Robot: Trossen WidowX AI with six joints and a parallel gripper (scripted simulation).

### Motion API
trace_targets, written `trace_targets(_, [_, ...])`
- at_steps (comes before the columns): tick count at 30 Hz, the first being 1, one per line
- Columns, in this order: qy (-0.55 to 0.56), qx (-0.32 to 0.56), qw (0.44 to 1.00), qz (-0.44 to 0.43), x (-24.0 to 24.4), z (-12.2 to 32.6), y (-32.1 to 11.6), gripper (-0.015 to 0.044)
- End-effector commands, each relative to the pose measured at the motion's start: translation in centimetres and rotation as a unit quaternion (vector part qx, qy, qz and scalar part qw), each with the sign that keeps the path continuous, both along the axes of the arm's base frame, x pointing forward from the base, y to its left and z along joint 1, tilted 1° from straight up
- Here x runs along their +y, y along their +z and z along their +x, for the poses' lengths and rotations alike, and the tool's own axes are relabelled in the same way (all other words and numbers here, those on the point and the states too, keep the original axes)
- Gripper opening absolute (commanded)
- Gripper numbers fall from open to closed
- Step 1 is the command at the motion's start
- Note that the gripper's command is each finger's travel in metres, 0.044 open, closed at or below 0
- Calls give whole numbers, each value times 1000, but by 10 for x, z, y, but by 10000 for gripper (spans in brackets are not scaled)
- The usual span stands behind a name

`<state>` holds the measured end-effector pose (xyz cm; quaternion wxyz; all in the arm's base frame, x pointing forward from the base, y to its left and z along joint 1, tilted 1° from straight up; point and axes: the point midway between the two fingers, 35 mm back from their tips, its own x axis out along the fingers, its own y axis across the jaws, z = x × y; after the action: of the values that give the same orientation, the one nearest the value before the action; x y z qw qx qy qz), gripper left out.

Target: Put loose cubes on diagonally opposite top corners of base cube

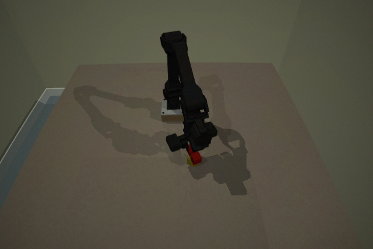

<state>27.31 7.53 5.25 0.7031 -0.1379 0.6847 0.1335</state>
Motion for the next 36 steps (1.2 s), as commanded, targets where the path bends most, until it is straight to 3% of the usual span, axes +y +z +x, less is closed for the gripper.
trace_targets(1, [-2,-1,1000,-1,0,0,0,105])
trace_targets(5, [-2,-1,1000,-1,0,0,0,205])
trace_targets(36, [0,0,1000,0,0,-1,33,205])
